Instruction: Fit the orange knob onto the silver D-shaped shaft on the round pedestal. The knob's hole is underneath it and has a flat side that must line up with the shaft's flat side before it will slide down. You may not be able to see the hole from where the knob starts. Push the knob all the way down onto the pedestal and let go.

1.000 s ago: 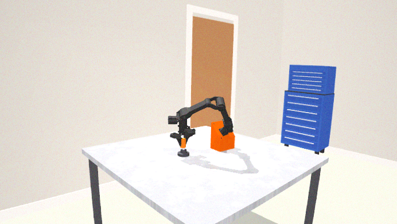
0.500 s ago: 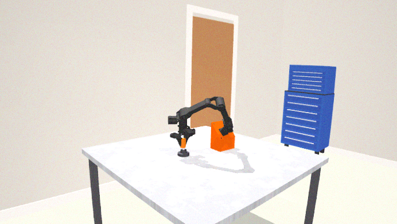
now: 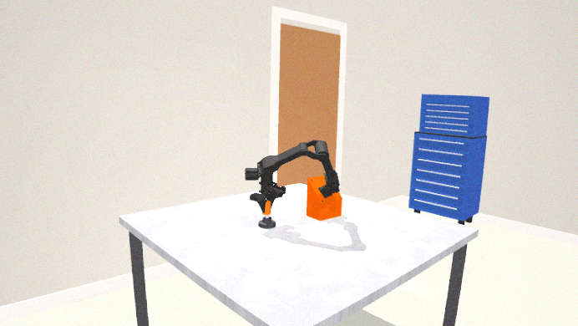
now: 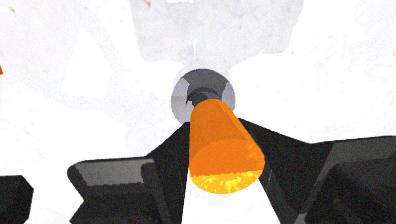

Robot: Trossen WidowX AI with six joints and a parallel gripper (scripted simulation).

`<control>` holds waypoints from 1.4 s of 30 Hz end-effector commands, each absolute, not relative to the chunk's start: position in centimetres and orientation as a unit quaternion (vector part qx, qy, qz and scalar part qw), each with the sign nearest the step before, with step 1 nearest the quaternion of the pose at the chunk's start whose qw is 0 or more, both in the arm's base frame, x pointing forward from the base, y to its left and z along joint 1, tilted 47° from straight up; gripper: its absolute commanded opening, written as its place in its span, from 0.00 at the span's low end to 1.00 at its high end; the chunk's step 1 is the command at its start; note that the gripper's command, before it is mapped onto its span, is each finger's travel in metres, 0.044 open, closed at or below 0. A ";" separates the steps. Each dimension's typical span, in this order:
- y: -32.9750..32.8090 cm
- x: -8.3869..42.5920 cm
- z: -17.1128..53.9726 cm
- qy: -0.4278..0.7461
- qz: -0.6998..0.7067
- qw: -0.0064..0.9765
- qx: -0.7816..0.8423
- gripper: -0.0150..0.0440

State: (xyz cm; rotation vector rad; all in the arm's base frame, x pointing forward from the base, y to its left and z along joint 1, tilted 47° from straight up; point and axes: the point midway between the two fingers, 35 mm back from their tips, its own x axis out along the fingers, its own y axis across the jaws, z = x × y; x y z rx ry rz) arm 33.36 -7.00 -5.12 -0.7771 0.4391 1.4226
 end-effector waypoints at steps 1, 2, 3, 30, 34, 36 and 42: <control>-6.9 33.1 -5.2 0.191 0.631 0.667 -0.348 0.25; -6.9 33.0 -5.3 0.191 0.631 0.667 -0.348 0.25; -6.8 33.0 -5.3 0.191 0.631 0.667 -0.348 0.25; -7.1 33.1 -5.1 0.182 0.634 0.662 -0.357 0.25; -7.2 33.1 -5.0 0.137 0.645 0.635 -0.403 0.25; -7.2 33.2 -5.0 0.124 0.648 0.626 -0.416 0.25; -7.3 33.6 -5.1 0.124 0.648 0.626 -0.416 0.25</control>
